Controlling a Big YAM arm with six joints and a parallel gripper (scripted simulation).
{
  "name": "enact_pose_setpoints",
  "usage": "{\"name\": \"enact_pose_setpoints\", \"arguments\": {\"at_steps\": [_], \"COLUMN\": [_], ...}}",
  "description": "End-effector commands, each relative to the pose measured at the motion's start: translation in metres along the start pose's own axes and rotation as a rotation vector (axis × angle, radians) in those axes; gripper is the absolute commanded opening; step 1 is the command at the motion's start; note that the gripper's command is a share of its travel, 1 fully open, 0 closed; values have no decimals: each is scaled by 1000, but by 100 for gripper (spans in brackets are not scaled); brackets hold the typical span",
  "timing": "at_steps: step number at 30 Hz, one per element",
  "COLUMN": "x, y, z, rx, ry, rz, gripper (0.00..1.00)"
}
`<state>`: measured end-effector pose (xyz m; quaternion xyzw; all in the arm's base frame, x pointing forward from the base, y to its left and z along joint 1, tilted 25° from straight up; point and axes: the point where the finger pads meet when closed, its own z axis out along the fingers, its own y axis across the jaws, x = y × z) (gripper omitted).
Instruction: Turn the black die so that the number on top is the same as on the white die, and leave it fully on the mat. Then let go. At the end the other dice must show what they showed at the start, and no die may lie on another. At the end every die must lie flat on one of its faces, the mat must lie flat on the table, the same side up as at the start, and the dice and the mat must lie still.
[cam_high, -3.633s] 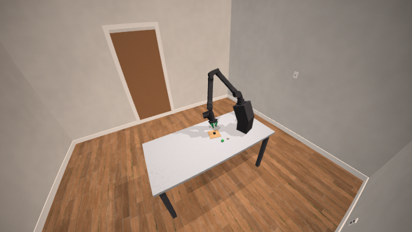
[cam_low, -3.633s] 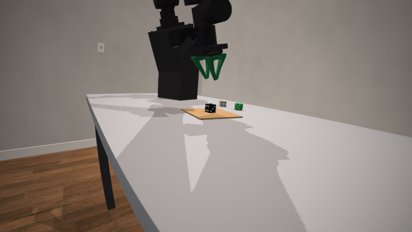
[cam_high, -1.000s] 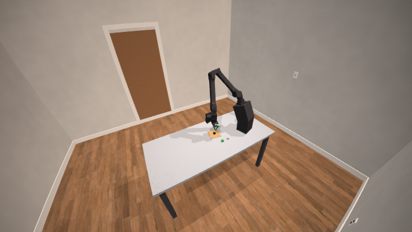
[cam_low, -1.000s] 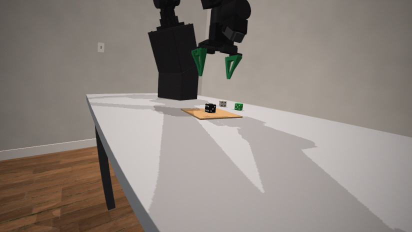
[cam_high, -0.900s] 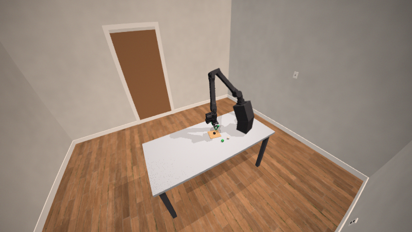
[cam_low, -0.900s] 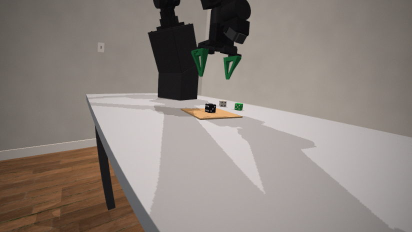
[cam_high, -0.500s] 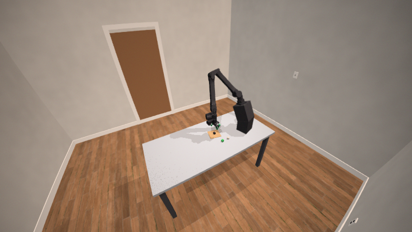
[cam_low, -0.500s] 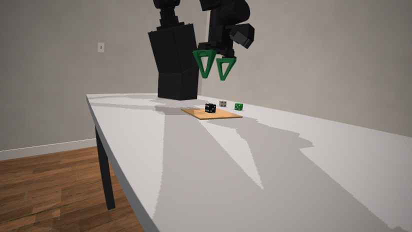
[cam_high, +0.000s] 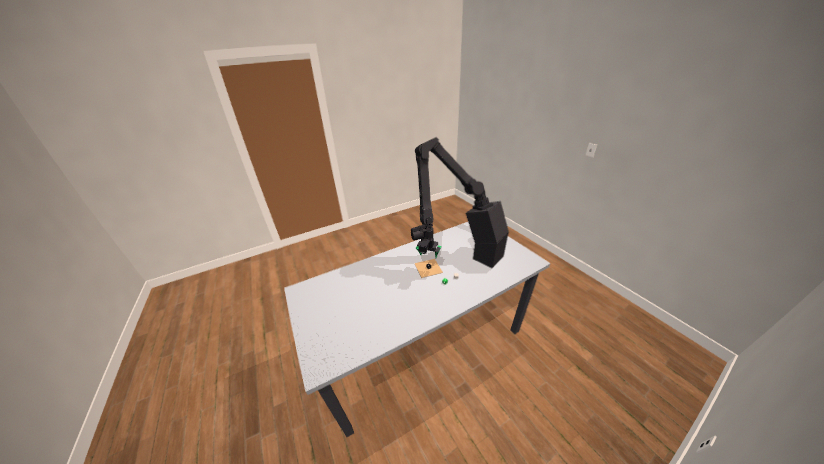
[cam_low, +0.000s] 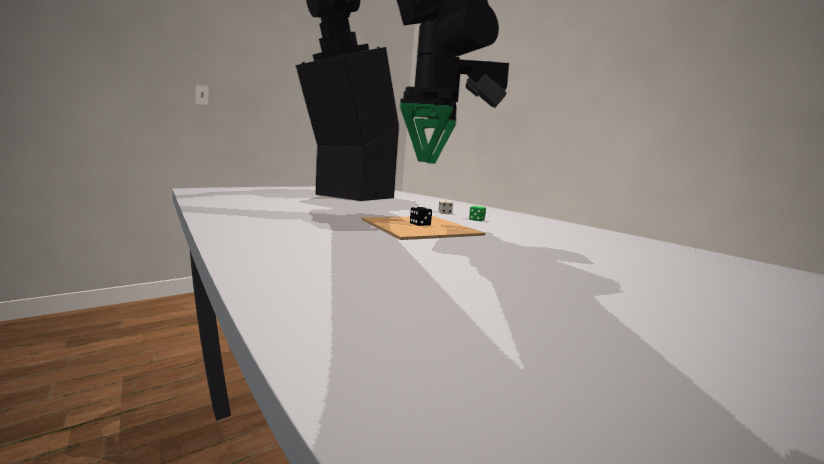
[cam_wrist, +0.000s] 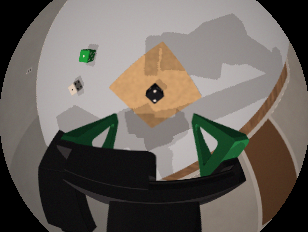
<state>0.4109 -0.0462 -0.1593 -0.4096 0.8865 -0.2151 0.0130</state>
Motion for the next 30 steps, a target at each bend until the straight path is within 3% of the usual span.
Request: {"name": "enact_pose_setpoints", "arguments": {"at_steps": [1, 4, 7, 11, 17, 28, 29, 30], "x": [-1, -1, -1, 1, 0, 3, 3, 3], "y": [-7, -7, -7, -6, -8, -5, -5, -5], "z": [6, 8, 8, 10, 12, 13, 13, 13], "rx": [5, 6, 6, 3, 7, -4, -4, -4], "ry": [-14, -14, -13, -11, -12, -6, -6, -6], "rz": [-181, -289, -298, -482, -630, -697, -697, -697], "gripper": [100, 100, 100, 100, 100, 100, 39, 39]}}
